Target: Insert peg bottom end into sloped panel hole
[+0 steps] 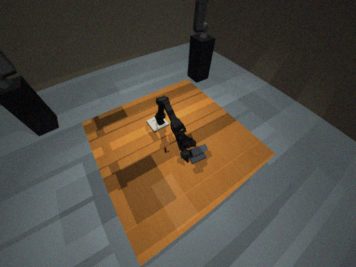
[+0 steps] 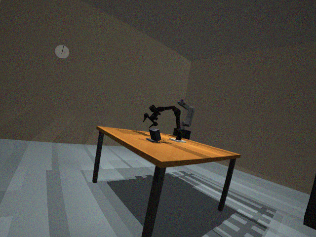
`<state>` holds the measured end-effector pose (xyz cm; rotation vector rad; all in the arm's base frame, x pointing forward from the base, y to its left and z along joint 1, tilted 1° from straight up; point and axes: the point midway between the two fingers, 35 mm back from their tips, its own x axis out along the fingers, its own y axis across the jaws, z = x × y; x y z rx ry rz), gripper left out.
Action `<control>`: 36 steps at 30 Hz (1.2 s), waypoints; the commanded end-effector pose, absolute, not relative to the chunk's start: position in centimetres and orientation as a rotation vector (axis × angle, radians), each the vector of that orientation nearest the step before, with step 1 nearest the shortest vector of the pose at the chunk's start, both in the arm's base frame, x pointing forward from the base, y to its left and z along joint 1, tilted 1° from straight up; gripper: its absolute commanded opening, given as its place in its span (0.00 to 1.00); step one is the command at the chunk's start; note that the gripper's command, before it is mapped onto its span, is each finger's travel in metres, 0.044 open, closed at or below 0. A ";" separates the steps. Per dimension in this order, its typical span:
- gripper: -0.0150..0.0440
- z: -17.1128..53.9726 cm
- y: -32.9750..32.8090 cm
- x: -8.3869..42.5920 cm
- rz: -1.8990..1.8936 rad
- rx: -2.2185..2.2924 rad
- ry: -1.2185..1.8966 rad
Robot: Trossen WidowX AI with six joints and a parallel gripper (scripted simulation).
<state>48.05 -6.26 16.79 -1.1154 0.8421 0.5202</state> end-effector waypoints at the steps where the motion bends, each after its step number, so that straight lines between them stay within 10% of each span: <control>1: 1.00 15.5 -7.5 45.6 0.493 -0.984 0.956; 36: 1.00 12.1 -12.5 29.7 0.164 -0.197 1.551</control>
